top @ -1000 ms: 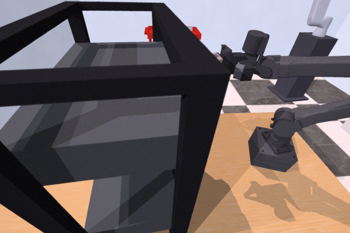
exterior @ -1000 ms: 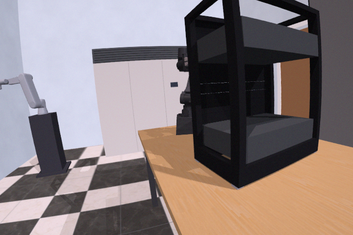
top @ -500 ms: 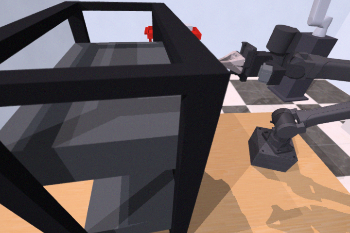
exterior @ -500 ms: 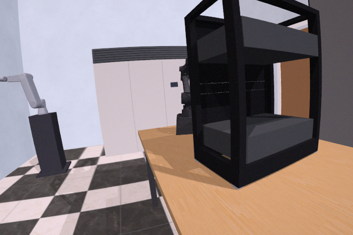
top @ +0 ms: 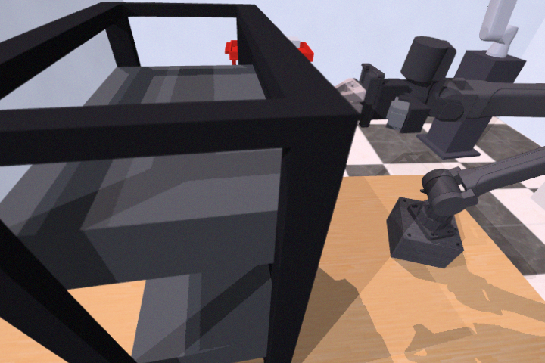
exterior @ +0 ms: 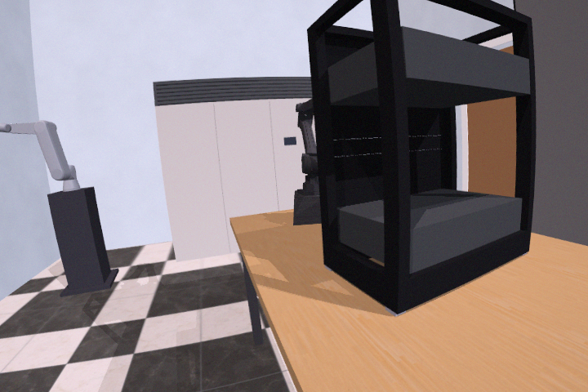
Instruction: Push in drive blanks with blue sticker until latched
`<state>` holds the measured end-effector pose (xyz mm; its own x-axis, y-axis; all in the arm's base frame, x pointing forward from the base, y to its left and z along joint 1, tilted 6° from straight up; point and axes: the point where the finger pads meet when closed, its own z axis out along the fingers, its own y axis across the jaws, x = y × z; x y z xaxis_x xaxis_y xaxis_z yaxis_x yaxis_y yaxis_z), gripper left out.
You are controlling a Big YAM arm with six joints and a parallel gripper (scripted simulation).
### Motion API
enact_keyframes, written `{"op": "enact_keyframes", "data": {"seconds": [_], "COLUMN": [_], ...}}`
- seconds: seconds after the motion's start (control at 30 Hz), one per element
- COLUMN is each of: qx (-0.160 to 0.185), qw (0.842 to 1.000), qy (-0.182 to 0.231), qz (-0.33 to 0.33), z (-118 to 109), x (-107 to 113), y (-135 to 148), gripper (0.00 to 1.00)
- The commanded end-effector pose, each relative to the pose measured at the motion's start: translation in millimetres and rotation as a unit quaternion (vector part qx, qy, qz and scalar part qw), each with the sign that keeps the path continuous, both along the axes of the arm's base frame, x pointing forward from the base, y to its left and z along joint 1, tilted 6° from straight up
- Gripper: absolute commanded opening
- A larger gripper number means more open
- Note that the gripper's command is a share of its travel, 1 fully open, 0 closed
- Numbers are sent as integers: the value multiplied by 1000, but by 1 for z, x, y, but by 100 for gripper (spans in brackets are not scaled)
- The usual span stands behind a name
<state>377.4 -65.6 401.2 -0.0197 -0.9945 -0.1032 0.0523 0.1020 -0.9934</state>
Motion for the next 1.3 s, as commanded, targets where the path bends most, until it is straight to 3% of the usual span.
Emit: {"op": "enact_keyframes", "data": {"seconds": [0.0, 0.13, 0.17, 0.33, 0.53, 0.67, 0.73, 1.27], "qx": [-14, -13, -9, -11, -6, -8, -12, -12], "qw": [999, 999, 1000, 1000, 1000, 1000, 999, 999], "qy": [-33, -32, -18, -27, -11, -17, -32, -32], "qz": [5, 3, -3, -2, -2, -1, 1, 5], "z": [39, 39, 20, 27, 15, 21, 39, 39], "x": [26, 35, 34, 27, 34, 33, 36, 60], "y": [2, 0, -5, -3, -5, -4, -3, 1], "gripper": [0, 0, 0, 0, 0, 0, 0, 0]}}
